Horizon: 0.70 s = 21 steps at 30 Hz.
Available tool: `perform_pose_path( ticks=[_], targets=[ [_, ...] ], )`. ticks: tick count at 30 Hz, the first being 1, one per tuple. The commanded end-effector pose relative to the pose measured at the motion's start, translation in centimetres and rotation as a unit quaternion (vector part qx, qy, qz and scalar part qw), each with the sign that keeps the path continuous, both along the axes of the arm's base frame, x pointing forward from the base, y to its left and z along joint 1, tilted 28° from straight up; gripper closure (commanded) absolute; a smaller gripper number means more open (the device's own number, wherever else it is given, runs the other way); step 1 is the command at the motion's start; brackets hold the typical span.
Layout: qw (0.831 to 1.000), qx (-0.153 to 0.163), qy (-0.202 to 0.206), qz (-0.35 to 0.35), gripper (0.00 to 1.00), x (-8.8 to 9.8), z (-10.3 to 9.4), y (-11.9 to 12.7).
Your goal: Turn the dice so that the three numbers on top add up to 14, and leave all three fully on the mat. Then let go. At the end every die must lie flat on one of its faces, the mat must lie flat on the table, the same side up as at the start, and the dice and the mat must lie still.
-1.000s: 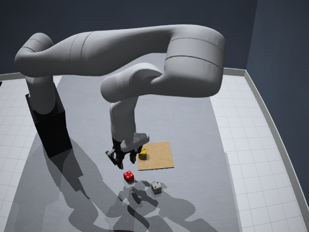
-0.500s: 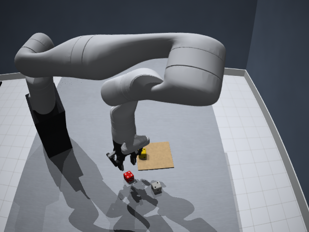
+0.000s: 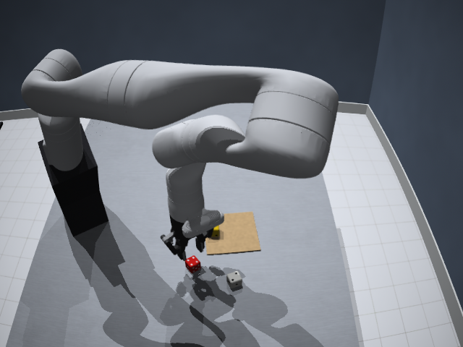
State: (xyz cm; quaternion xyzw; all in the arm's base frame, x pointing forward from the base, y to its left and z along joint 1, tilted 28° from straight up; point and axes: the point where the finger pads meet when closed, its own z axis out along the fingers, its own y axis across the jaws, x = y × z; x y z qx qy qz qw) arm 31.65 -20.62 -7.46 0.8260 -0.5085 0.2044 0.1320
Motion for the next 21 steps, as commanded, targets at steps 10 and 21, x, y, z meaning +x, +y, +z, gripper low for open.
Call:
perform_pose_path(
  ticks=[10, 21],
  targets=[
    [1.0, -0.001, -0.002, -0.001, 0.54, 0.3, -1.3, -0.8],
    [1.0, -0.001, -0.002, -0.001, 0.54, 0.4, -1.5, -0.9]
  ],
)
